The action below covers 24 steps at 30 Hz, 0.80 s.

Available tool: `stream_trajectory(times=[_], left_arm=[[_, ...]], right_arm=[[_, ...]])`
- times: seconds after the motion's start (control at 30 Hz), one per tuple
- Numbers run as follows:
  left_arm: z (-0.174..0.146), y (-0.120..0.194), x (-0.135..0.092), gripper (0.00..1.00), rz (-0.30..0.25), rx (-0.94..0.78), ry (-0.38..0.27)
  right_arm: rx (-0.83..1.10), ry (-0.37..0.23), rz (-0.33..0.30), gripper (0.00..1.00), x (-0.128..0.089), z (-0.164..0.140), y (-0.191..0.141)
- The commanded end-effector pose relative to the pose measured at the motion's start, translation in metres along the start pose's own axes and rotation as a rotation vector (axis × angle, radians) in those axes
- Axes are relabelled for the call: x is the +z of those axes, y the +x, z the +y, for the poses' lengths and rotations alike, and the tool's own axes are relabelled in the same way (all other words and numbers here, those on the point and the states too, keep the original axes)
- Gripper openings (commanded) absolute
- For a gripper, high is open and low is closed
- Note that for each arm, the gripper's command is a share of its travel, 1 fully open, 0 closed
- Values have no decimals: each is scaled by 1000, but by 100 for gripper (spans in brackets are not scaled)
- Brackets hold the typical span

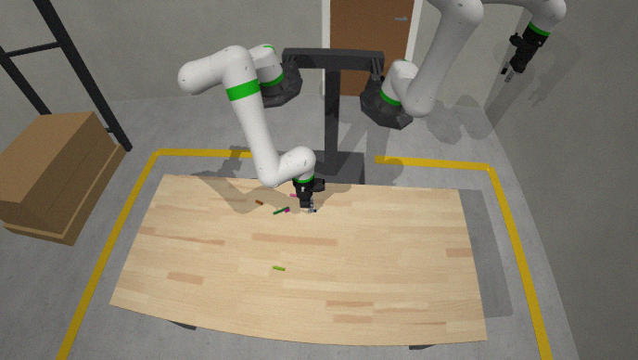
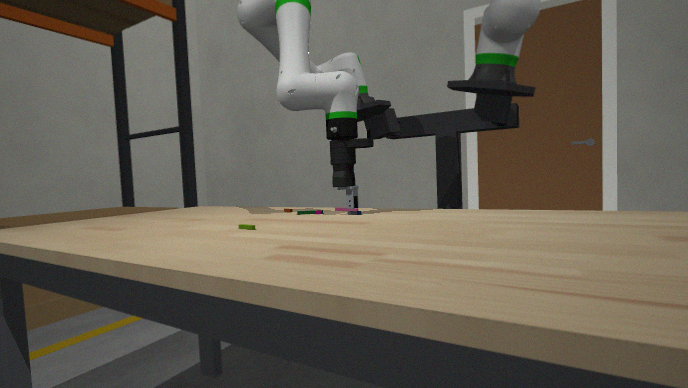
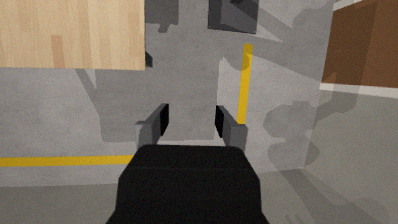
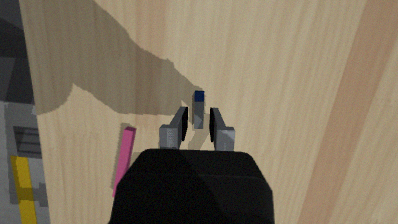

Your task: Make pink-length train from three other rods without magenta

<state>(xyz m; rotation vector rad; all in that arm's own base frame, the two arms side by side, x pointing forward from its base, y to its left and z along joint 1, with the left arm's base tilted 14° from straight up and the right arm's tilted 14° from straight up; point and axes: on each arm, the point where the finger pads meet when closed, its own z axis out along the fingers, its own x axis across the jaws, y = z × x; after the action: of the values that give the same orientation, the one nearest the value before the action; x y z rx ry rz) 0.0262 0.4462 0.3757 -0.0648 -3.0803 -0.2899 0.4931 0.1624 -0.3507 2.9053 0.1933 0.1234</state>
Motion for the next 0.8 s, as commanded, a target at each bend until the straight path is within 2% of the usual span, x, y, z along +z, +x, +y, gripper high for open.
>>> stream_trajectory(times=[0.0,0.4,0.7,0.73,0.77], left_arm=[[0,0,-1,100,0,0,-2],[0,0,-1,100,0,0,-2],[0,0,-1,100,0,0,-2],[0,0,-1,100,0,0,-2],[0,0,-1,100,0,0,-2]], right_arm=[[0,0,1,54,-10,0,1],[0,0,1,54,-69,0,1],[0,0,1,54,-77,0,1],[0,0,1,100,-77,0,1],[0,0,1,100,-77,0,1]])
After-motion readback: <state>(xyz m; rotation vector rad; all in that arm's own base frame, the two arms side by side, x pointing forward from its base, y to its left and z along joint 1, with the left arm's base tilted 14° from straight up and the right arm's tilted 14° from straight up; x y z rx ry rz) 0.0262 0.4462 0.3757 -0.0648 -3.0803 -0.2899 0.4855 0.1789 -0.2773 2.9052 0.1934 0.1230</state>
